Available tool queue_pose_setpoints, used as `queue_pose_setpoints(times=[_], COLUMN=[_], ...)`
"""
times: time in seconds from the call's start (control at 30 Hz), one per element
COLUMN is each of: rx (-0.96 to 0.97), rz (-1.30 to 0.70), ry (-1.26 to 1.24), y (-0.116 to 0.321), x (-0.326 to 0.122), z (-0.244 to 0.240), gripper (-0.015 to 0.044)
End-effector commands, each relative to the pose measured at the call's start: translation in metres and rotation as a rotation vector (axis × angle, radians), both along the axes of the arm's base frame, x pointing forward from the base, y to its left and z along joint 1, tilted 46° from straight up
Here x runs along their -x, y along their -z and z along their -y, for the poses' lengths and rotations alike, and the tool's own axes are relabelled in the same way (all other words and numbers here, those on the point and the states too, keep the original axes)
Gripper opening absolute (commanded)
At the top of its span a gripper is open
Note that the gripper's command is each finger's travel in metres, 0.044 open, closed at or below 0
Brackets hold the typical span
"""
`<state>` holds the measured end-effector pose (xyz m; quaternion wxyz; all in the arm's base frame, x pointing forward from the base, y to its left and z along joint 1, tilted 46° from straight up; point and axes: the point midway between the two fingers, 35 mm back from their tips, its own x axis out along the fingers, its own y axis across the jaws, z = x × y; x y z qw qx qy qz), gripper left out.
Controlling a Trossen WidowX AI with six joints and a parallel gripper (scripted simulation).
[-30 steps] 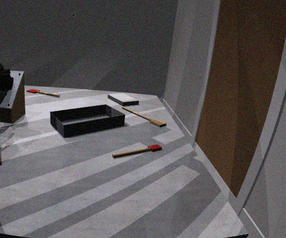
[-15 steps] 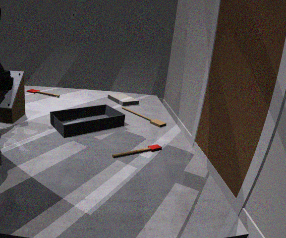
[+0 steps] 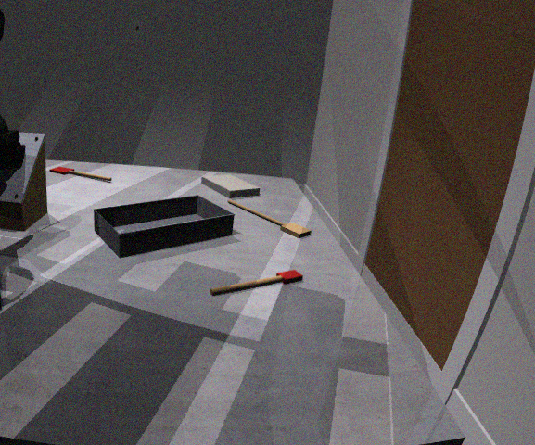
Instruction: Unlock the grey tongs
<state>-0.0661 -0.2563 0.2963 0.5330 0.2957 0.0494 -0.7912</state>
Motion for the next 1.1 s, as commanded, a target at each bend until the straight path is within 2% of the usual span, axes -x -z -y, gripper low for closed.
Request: queue_pose_setpoints(times=[0.0,0.53,1.07], rx=[0.065,0.371,0.638], rz=[-0.072,-0.255,-0.234], ry=[0.007,0.097,0.264], y=[-0.004,-0.020,-0.013], x=[-0.003,-0.015,-0.016], z=[0.000,-0.016,-0.054], gripper=[-0.0150,-0.0150,-0.0150])
